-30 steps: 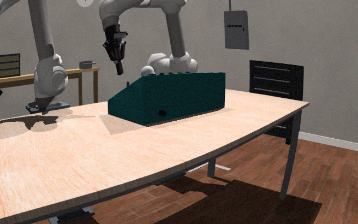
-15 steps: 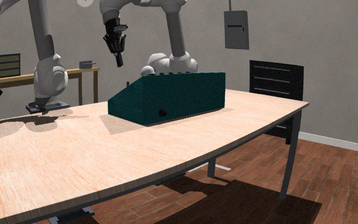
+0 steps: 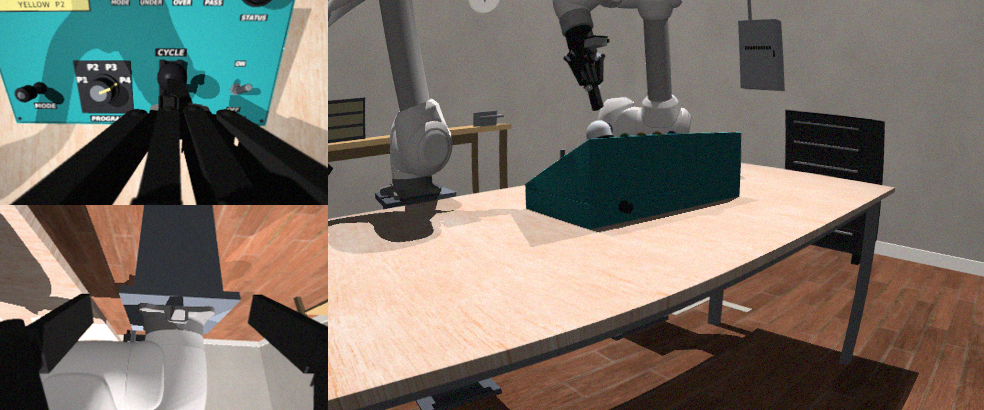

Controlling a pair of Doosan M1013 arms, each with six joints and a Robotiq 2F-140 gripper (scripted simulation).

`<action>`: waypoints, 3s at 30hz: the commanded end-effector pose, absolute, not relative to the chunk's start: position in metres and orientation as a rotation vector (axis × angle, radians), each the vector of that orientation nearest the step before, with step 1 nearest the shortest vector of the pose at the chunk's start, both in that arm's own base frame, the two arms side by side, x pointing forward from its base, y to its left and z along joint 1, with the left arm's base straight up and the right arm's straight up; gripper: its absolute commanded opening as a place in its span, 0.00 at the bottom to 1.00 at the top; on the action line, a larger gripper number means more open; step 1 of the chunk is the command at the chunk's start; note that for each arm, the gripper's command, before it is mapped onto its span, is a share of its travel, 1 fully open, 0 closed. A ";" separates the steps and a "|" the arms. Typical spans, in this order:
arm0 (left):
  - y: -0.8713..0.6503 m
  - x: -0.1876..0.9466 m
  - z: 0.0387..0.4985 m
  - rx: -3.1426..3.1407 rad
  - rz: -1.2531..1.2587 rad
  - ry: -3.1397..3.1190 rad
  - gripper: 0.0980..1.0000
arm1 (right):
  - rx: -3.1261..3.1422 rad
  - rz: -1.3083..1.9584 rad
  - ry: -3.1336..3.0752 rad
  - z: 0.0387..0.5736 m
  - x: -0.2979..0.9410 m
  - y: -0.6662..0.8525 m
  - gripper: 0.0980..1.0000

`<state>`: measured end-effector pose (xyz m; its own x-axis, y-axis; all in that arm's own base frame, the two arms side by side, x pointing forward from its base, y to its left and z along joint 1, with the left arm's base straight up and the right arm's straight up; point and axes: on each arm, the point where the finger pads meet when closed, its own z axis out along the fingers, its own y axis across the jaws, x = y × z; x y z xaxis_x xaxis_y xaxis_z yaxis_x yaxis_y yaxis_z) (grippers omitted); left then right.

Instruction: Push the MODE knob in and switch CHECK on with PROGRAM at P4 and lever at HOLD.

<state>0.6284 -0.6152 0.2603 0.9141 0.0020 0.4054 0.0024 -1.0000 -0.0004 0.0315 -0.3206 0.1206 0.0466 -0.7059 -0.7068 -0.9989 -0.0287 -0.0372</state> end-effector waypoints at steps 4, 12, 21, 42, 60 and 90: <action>-0.614 0.629 0.262 -3.074 -0.653 -0.003 0.44 | -1.791 0.703 1.714 0.121 0.032 -0.321 1.00; -0.614 0.629 0.262 -3.074 -0.653 -0.003 0.44 | -1.791 0.703 1.714 0.121 0.032 -0.321 1.00; -0.614 0.629 0.262 -3.074 -0.653 -0.003 0.44 | -1.791 0.703 1.714 0.121 0.032 -0.321 1.00; -0.614 0.630 0.261 -3.074 -0.653 -0.003 0.44 | -1.791 0.703 1.714 0.121 0.032 -0.321 1.00; -0.614 0.641 0.236 -3.074 -0.653 -0.003 0.44 | -1.791 0.703 1.714 0.121 0.032 -0.321 1.00; -0.614 0.666 0.181 -3.074 -0.653 -0.003 0.44 | -1.791 0.703 1.714 0.121 0.032 -0.321 1.00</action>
